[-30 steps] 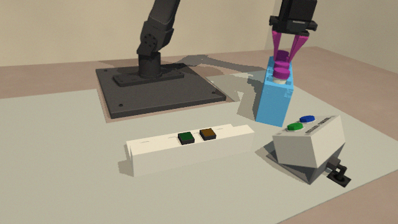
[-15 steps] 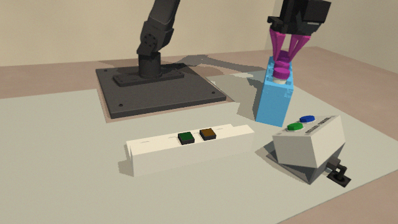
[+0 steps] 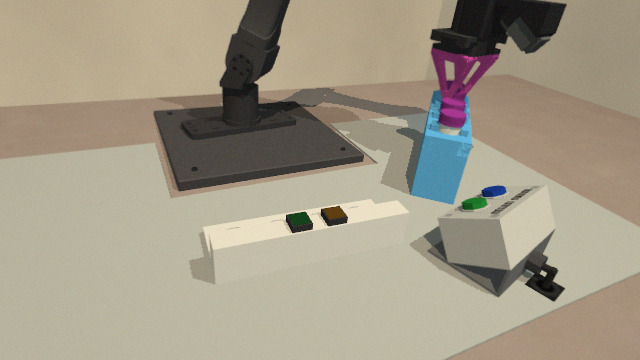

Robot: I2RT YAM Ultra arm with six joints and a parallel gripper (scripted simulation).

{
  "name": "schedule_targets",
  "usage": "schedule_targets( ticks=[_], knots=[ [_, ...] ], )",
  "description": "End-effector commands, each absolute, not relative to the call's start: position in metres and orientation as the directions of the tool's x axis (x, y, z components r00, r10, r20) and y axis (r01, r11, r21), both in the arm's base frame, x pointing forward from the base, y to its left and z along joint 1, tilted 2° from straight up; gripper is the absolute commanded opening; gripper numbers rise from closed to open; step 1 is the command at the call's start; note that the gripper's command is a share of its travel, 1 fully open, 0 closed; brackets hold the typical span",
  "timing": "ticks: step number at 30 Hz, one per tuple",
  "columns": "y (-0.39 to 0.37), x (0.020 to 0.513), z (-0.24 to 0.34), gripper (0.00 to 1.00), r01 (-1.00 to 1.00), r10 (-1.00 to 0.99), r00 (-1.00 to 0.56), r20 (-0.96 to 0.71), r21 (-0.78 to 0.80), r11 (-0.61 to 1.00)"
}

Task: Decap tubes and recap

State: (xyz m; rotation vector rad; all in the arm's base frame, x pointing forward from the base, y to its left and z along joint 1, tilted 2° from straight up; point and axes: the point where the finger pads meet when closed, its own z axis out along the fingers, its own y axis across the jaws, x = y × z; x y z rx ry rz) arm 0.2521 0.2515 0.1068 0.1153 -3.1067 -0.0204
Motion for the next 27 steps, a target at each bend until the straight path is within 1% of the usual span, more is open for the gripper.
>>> schedule_targets(
  ticks=[1,8,10,18,25,27],
  knots=[
    [0.2525,0.2531,0.1107,0.0,-0.317,-0.318,-0.948,0.016,0.026,0.948],
    [0.2525,0.2531,0.1108,0.0,-0.623,-0.624,-0.782,0.006,0.03,0.781],
    [0.2525,0.2531,0.1108,0.0,-0.623,-0.624,-0.782,0.006,0.03,0.781],
    [0.2525,0.2531,0.1109,0.0,-0.878,-0.879,-0.477,-0.006,0.031,0.477],
    [0.2525,0.2531,0.111,0.0,-0.989,-0.989,-0.147,-0.016,0.027,0.147],
    [0.2525,0.2531,0.111,0.0,-0.989,-0.989,-0.147,-0.016,0.027,0.147]
  ],
)
